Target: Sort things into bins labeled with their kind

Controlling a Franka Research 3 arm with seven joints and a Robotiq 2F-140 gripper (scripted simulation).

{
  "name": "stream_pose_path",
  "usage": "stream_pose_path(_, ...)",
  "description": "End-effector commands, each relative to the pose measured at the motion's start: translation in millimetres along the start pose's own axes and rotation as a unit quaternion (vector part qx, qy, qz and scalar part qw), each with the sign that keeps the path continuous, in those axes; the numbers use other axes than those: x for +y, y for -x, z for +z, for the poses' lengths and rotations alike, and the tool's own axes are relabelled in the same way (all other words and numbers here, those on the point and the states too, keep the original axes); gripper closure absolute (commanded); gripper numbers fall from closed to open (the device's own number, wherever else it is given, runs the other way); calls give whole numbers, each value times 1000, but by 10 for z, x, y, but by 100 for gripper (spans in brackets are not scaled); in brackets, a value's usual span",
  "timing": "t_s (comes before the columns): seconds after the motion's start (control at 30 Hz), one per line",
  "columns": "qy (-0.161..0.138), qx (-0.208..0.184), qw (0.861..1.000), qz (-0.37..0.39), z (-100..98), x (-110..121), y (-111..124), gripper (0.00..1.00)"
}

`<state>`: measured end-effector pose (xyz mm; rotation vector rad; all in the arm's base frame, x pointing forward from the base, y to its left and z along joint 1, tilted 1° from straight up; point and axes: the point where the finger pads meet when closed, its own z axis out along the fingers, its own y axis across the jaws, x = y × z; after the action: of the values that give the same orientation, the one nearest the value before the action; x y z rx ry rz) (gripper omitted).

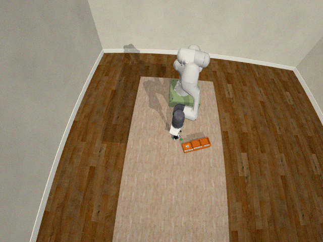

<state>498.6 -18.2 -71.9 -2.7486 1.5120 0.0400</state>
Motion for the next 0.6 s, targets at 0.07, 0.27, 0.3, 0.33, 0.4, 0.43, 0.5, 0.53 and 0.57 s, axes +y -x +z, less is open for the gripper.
stream_pose_path(0.07,-2,1,1000,-2,0,-3,-2,83)
stream_pose_path(0.27,-2,1,1000,-2,0,6,5,83)
stream_pose_path(0.3,-2,1,1000,-2,0,7,6,83)
stream_pose_path(0.33,-2,1,1000,-2,0,8,7,83)
stream_pose_path(0.4,-2,1,1000,-2,0,8,7,95)
stream_pose_path(0.43,-2,1,1000,-2,0,8,7,95)
stream_pose_path(0.5,-2,1,1000,-2,0,8,7,95)
stream_pose_path(0.53,-2,1,1000,-2,0,8,7,95)
stream_pose_path(0.57,-2,1,1000,-2,0,8,7,95)
